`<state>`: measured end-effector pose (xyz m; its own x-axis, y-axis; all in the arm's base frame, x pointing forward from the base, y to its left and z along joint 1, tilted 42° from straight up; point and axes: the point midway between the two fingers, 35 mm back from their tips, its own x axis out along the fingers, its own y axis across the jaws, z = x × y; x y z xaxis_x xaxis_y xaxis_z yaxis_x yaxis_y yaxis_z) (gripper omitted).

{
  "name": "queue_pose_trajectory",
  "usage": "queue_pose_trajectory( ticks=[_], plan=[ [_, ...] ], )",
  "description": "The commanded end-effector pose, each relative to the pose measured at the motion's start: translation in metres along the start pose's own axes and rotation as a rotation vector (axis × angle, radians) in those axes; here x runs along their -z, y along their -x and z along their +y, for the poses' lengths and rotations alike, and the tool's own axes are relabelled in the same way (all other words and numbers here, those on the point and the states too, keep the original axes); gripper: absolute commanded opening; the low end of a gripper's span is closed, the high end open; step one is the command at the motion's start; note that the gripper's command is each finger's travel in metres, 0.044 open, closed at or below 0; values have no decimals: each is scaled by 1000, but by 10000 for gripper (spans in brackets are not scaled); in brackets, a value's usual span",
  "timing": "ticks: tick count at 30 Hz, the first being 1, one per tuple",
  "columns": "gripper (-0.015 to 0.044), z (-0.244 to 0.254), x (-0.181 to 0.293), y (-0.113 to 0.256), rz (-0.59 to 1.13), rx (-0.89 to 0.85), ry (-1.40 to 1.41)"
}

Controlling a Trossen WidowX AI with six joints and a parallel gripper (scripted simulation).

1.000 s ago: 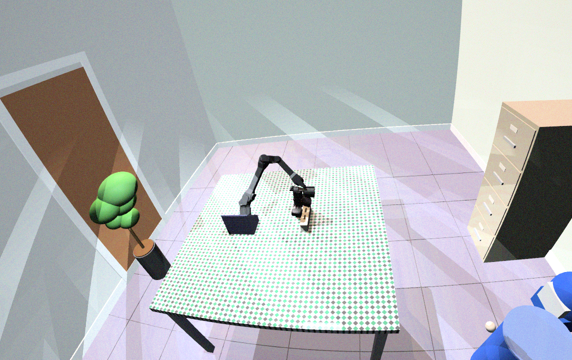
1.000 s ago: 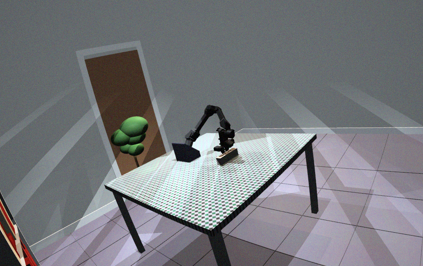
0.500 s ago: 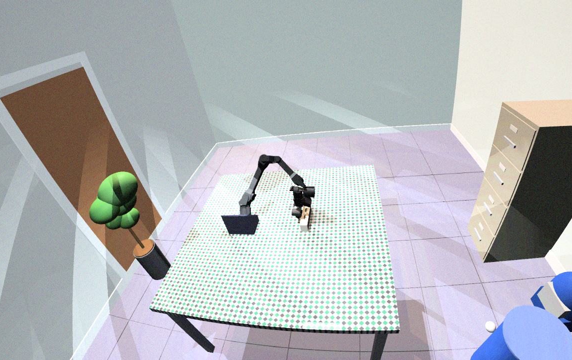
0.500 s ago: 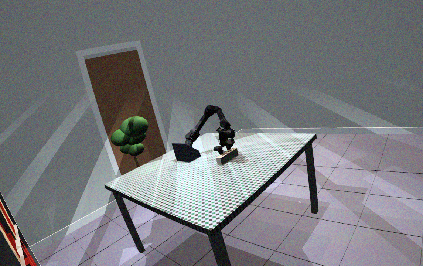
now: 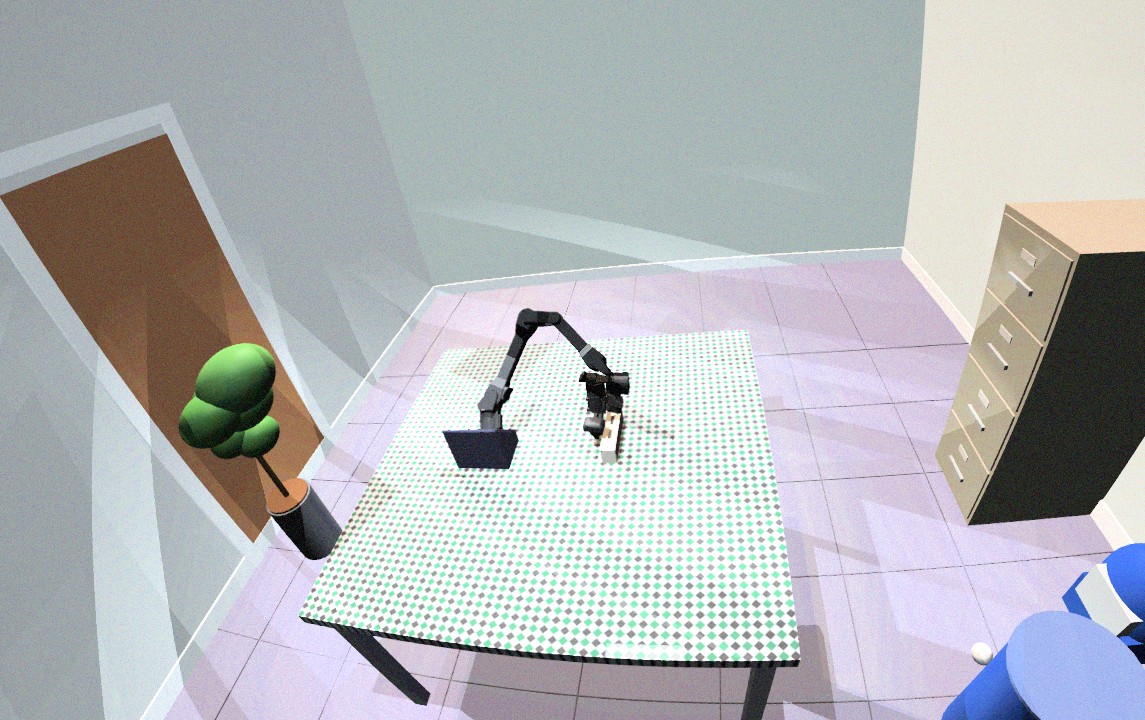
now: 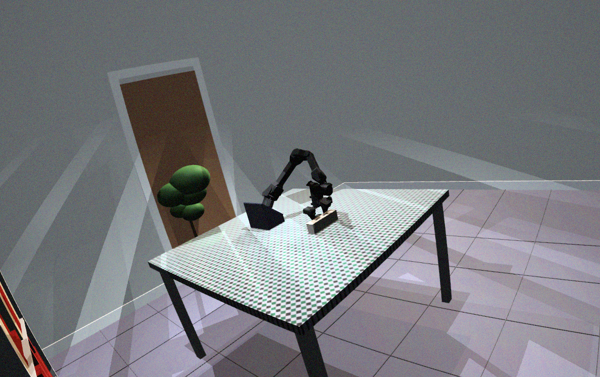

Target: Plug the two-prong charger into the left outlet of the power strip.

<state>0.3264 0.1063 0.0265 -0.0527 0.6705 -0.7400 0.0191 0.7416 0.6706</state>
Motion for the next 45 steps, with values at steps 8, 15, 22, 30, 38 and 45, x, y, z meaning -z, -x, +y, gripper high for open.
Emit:
queue_pose_trajectory(
  ticks=[8, 15, 22, 30, 38, 45],
  plan=[
    [440, 0, 4, -1, -5, -1, 2],
    [440, 0, 6, -1, -9, -1, 4],
    [440, 0, 8, -1, -13, -2, 7],
    [440, 0, 10, -1, -17, -2, 10],
    [440, 0, 14, -2, -18, -2, 11],
    [440, 0, 22, -2, -18, -2, 10]
  ],
)
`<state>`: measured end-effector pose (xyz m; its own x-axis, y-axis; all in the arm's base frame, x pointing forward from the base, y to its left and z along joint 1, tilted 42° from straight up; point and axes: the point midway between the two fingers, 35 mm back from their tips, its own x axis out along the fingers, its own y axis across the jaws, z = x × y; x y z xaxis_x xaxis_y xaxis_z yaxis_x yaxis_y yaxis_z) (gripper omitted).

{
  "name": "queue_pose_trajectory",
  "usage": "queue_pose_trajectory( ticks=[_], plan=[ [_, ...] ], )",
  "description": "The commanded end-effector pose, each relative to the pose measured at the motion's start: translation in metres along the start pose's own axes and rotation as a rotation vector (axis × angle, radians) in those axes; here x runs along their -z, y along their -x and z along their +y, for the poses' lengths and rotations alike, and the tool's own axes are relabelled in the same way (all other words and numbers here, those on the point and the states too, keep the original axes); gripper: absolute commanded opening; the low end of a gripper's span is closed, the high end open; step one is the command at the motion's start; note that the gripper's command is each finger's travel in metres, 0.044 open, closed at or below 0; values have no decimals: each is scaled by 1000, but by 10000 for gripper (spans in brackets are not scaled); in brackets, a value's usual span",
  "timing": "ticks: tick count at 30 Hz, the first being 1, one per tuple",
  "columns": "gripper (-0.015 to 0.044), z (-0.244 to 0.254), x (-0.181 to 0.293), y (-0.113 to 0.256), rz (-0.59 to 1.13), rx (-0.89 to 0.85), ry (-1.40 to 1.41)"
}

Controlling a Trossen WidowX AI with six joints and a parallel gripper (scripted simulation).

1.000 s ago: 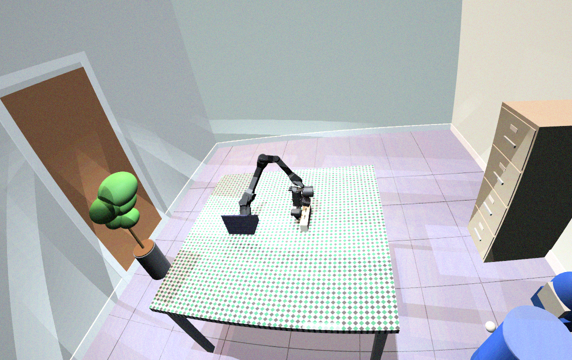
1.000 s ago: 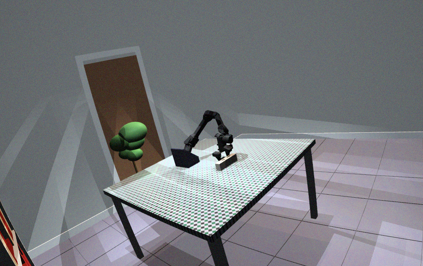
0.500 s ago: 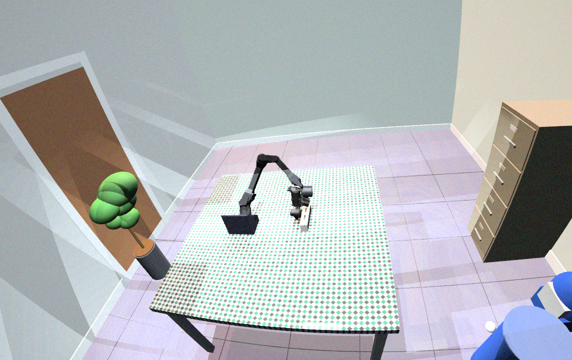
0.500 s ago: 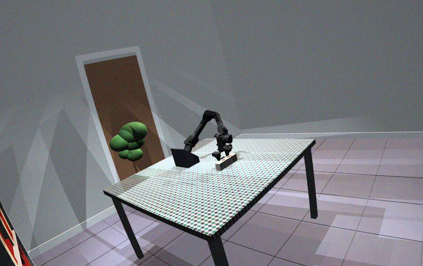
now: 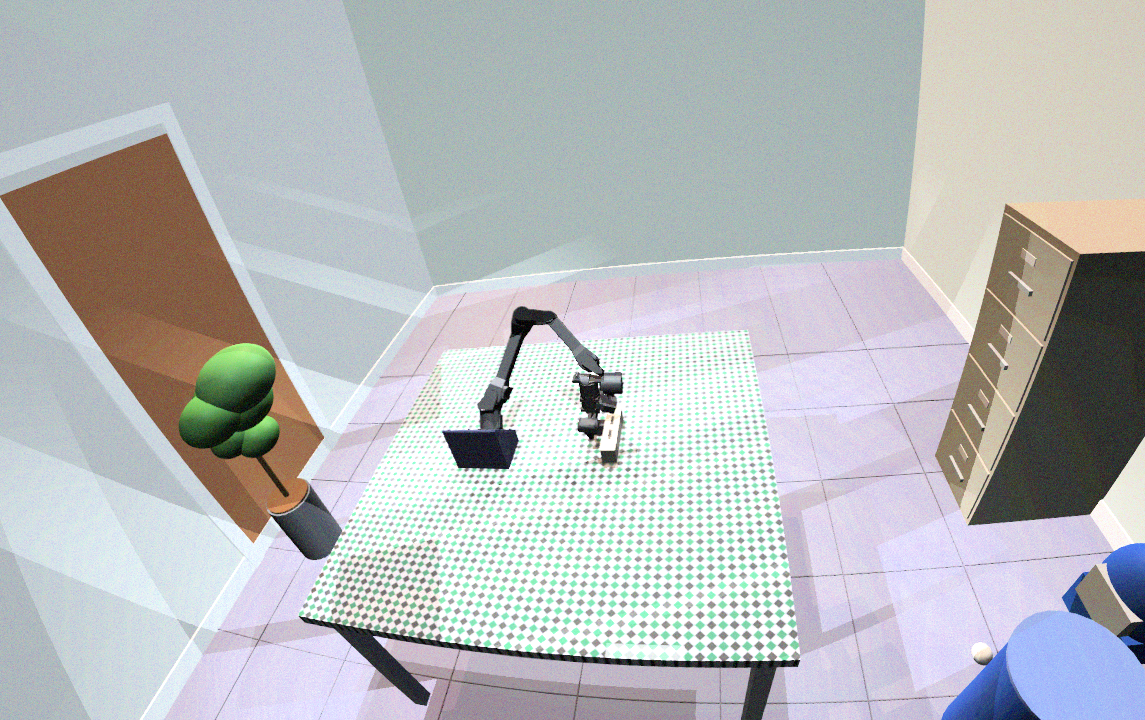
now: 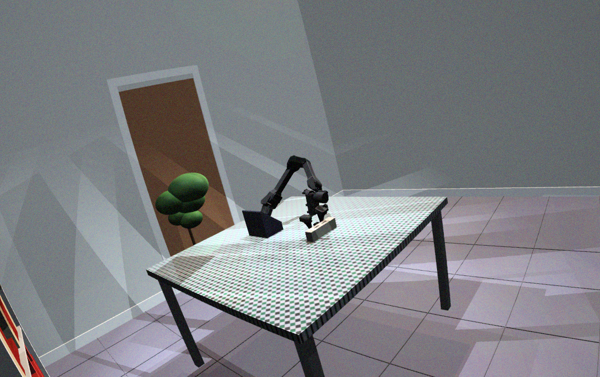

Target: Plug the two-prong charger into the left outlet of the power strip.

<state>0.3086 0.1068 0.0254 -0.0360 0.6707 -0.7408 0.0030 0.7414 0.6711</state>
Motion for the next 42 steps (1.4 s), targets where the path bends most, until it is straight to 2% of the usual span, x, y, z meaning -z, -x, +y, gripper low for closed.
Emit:
queue_pose_trajectory(
  ticks=[1, 42],
  plan=[
    [440, 1, 5, 0, -1, -2, -6],
    [440, 0, 51, -4, 1, -2, -8]
  ],
)
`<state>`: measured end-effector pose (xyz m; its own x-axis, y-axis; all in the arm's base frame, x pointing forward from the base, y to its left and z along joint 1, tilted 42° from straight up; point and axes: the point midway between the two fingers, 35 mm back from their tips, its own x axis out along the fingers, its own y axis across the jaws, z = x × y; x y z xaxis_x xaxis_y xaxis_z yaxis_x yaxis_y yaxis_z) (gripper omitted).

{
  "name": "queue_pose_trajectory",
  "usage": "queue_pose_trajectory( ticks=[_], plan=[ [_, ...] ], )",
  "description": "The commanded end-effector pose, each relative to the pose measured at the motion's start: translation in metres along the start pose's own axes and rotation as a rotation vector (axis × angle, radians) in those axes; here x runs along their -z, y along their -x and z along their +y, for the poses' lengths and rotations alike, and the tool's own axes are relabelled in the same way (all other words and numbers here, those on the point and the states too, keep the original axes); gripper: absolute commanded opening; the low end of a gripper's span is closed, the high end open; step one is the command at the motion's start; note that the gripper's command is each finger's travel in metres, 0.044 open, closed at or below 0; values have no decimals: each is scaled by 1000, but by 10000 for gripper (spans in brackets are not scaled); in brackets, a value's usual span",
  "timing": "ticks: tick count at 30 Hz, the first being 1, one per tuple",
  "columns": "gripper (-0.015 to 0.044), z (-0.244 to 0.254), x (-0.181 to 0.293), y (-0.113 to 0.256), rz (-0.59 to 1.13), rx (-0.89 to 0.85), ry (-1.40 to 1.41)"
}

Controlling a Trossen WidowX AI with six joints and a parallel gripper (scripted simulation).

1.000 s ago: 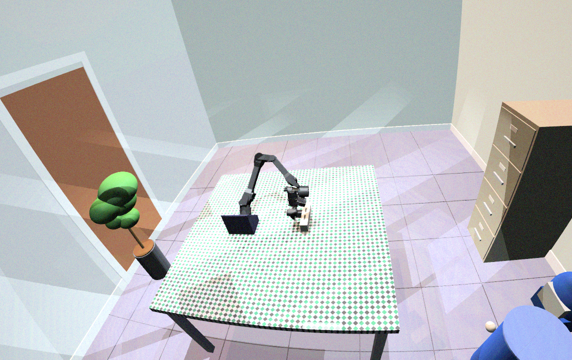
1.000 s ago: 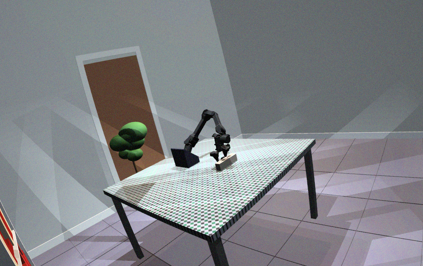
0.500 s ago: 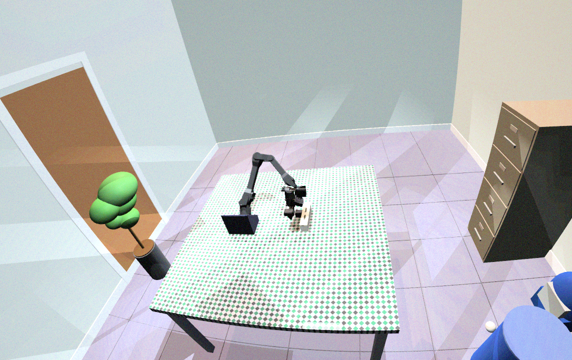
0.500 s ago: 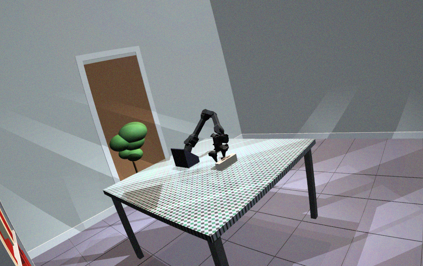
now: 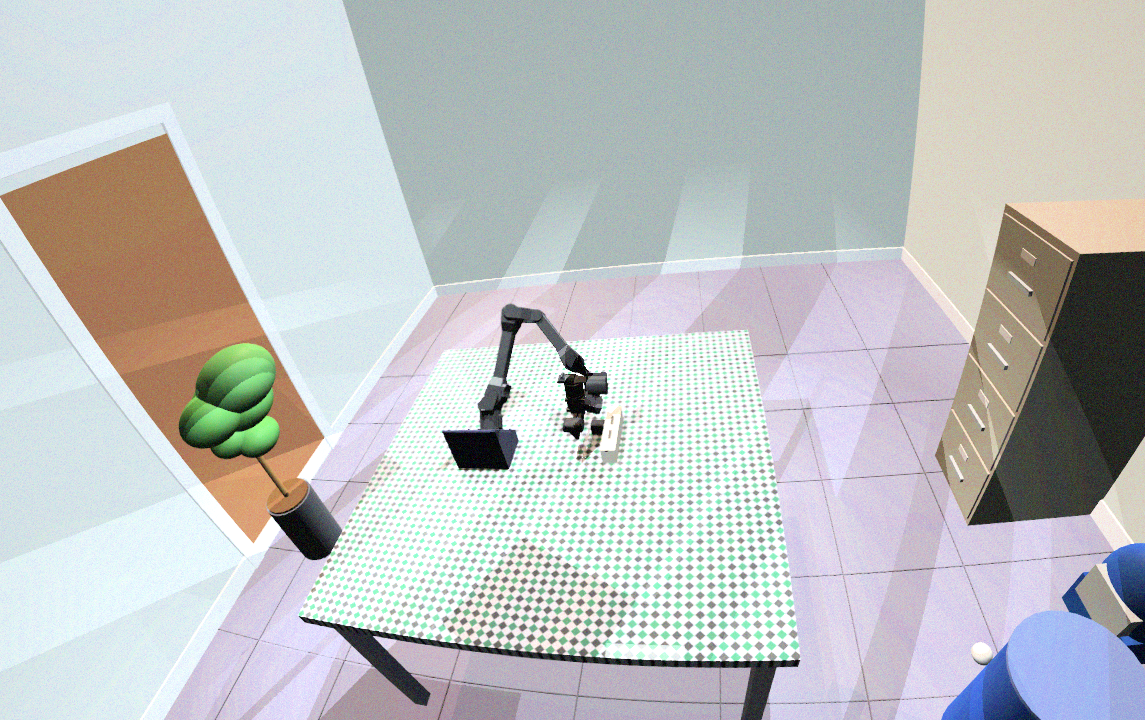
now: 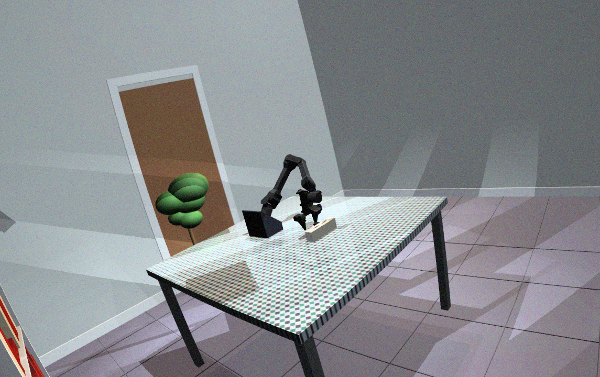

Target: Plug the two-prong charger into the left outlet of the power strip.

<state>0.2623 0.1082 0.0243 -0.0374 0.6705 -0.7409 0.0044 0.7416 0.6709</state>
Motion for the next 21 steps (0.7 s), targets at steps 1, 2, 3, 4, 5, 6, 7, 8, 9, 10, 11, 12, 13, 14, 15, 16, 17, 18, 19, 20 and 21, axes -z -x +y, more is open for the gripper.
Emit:
queue_pose_trajectory(
  ticks=[1, 2, 3, 4, 5, 6, 7, 8, 9, 10, 11, 12, 13, 14, 15, 16, 17, 18, 19, 20, 21],
  plan=[
    [440, 0, 5, 0, 0, -2, -6],
    [440, 0, 1, 1, -7, 3, -2],
    [440, 0, 1, 4, -29, 10, -9],
    [440, 0, 0, 10, -66, 22, -20],
    [440, 0, 0, 16, -112, 35, -35],
    [440, 1, 0, 22, -158, 46, -50],
    [440, 1, 0, 29, -206, 56, -65],
    [440, 1, 0, 35, -254, 65, -82],
    [440, 1, 0, 41, -303, 71, -98],
    [440, 1, 0, 48, -353, 76, -115],
    [440, 0, 0, 54, -403, 79, -132],
    [440, 0, 0, 60, -455, 80, -149],
    [440, 0, 1, 67, -506, 80, -167],
    [440, 0, 1, 73, -558, 77, -185],
    [440, 0, 2, 79, -611, 73, -202],
    [440, -1, 3, 84, -655, 68, -217],
    [440, -1, 3, 87, -681, 64, -226],
    [440, -1, 3, 88, -690, 62, -229],
    [440, -1, 3, 88, -690, 62, -229],
    [440, -1, 3, 88, -690, 62, -229],
    [440, -1, 3, 88, -690, 62, -229]
  ],
)
